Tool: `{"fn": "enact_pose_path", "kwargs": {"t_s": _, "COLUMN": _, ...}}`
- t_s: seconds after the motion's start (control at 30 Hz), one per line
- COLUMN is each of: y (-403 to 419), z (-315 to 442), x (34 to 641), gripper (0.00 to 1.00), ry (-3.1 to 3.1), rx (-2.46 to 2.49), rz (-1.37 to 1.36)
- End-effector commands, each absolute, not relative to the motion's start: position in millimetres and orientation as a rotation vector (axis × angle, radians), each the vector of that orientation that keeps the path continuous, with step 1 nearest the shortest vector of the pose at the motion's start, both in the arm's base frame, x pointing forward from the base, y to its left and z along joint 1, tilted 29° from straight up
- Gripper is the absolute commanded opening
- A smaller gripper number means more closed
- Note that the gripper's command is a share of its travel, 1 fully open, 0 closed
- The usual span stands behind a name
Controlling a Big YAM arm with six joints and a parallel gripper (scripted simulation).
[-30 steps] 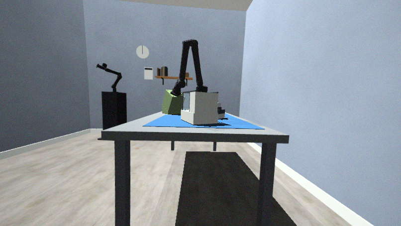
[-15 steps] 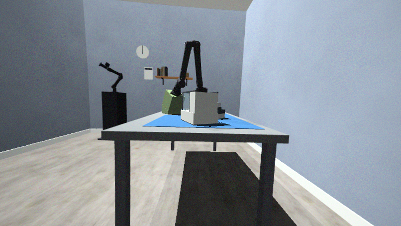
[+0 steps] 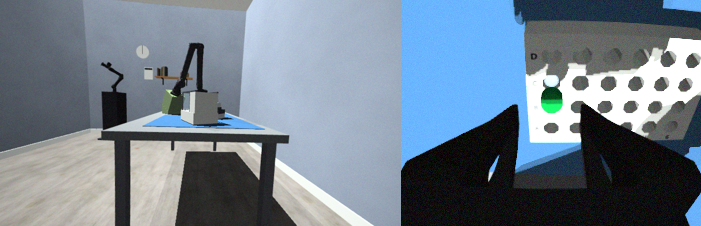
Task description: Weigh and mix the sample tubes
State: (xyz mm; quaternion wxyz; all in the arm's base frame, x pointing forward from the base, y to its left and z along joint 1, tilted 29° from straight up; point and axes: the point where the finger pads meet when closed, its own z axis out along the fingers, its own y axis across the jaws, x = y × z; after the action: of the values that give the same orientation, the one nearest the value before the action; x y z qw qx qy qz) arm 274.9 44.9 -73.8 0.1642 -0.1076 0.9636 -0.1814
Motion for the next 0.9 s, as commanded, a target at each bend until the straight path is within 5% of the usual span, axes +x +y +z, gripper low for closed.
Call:
{"fn": "enact_pose_path", "kwargs": {"t_s": 0.0, "y": 41.0, "z": -77.0, "x": 276.2, "gripper": 0.36, "ry": 2.744, "rx": -0.318, "rz": -0.519}}
{"fn": "enact_pose_path", "kwargs": {"t_s": 0.87, "y": 46.4, "z": -72.7, "x": 279.6, "gripper": 0.36, "ry": 2.732, "rx": -0.318, "rz": -0.51}}
